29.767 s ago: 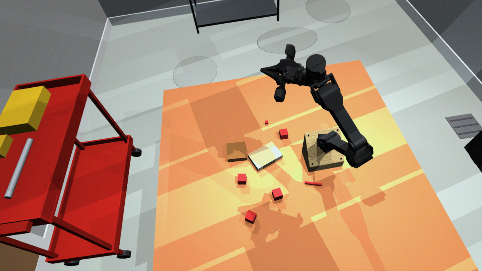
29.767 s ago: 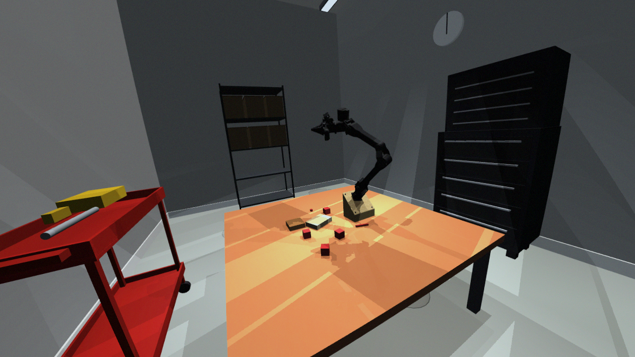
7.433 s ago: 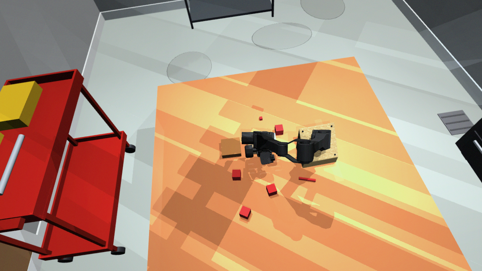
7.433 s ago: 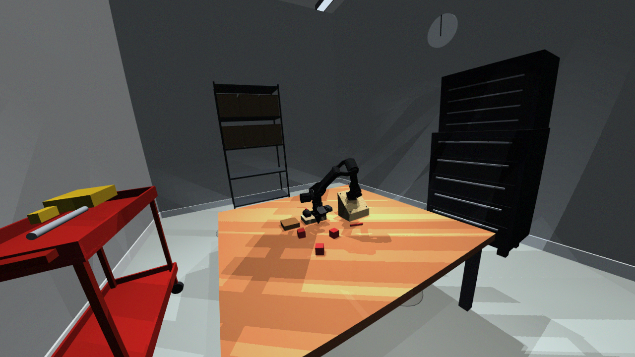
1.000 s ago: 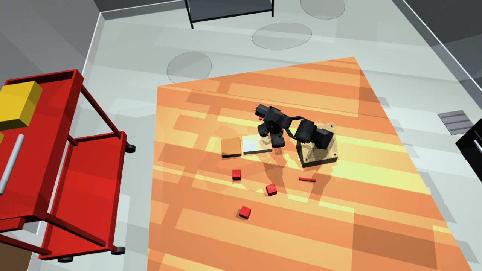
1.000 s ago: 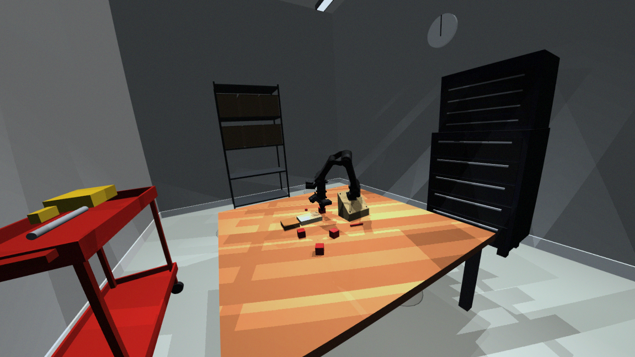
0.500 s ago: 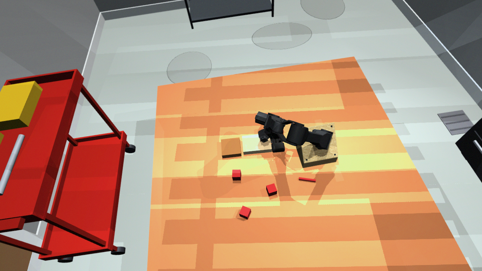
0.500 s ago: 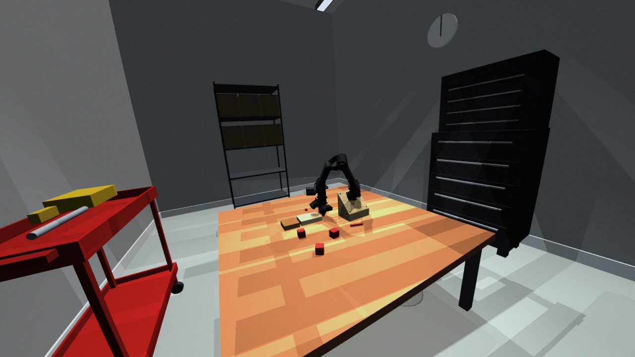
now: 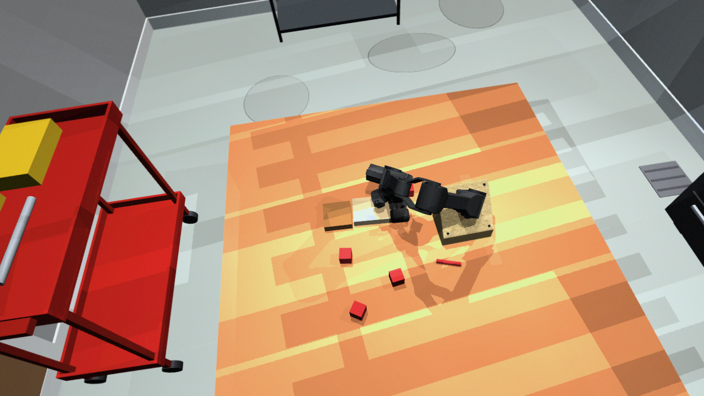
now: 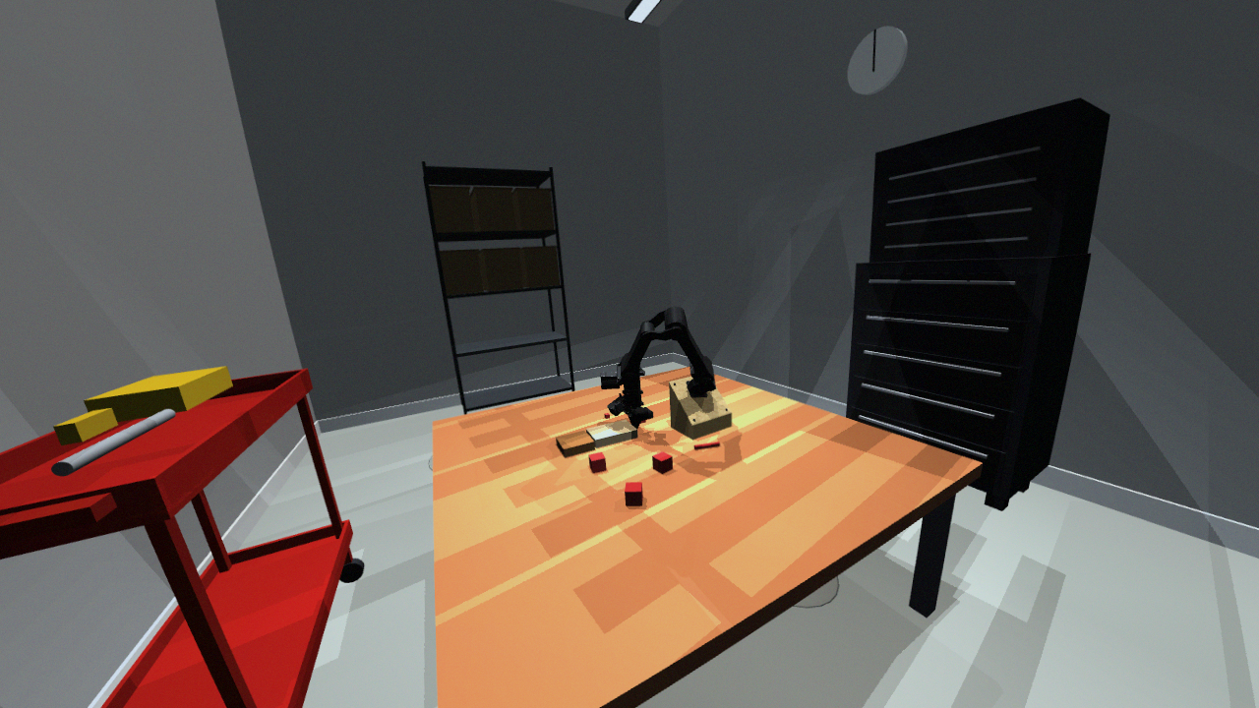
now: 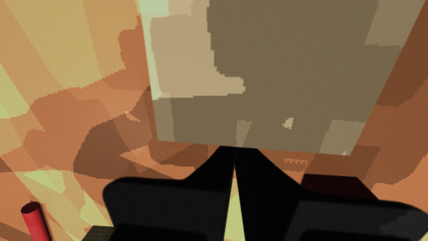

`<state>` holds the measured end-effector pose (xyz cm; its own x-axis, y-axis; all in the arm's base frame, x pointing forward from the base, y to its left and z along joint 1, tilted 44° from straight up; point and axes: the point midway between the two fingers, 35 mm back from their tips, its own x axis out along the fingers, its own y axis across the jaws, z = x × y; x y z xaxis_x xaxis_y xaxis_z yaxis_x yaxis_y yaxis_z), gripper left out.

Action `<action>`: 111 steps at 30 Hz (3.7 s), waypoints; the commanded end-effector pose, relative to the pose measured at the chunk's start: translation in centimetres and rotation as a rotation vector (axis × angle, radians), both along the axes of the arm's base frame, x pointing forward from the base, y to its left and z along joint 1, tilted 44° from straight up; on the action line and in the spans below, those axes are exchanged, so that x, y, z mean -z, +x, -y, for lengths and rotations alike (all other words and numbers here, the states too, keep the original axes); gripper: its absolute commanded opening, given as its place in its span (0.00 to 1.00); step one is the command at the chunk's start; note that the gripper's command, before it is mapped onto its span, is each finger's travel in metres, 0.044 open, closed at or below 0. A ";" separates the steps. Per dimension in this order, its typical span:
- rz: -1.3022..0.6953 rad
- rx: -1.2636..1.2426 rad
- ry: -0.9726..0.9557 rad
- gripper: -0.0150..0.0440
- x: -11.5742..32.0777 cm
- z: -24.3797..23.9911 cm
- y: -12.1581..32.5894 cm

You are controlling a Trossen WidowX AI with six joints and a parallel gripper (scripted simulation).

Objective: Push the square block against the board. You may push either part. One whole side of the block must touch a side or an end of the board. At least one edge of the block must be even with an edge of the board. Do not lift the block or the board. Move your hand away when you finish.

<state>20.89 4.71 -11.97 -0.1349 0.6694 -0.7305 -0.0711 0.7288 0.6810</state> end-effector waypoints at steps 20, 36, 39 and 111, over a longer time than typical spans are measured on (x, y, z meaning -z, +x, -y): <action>0.006 -0.002 0.001 0.25 0.2 0.1 -0.1; 0.004 -0.002 0.001 0.25 0.1 0.4 -2.7; 0.004 -0.002 0.001 0.25 0.0 0.5 -3.2; -1.175 1.303 -0.235 0.25 2.1 8.4 11.8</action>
<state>32.34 -3.73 -13.87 -0.1233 0.6624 -0.7389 0.9895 0.0258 -0.1420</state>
